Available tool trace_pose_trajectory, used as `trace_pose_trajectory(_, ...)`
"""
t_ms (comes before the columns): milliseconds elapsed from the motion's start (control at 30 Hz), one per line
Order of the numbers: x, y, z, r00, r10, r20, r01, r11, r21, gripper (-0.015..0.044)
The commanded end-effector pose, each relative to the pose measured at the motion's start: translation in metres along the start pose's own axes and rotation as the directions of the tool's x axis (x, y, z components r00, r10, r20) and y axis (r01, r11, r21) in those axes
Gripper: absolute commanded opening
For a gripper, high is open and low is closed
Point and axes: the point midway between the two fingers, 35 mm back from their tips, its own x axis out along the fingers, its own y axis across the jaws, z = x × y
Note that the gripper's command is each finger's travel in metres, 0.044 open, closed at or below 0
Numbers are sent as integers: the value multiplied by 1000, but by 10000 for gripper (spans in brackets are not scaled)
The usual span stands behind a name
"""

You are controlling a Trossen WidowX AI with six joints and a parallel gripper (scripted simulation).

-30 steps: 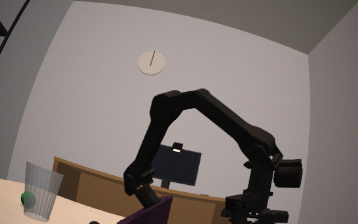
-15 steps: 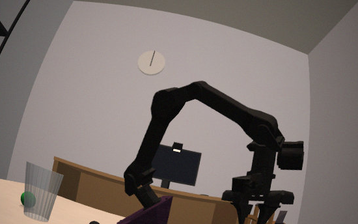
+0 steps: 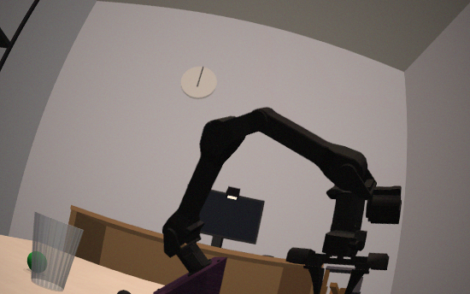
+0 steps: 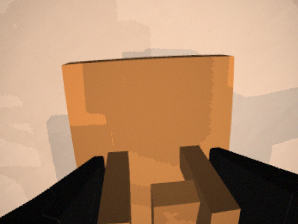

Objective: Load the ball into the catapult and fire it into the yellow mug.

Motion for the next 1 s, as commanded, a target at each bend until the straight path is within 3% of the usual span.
trace_pose_trajectory(0, -3, 6, 2, 1000, 9, 0, -9, 991, -136, 0)
trace_pose_trajectory(233, -2, 19, 4, 1000, 9, 1, -8, 949, -314, 0)
trace_pose_trajectory(967, 21, 23, 4, 1000, 9, 2, -8, 948, -317, 0)
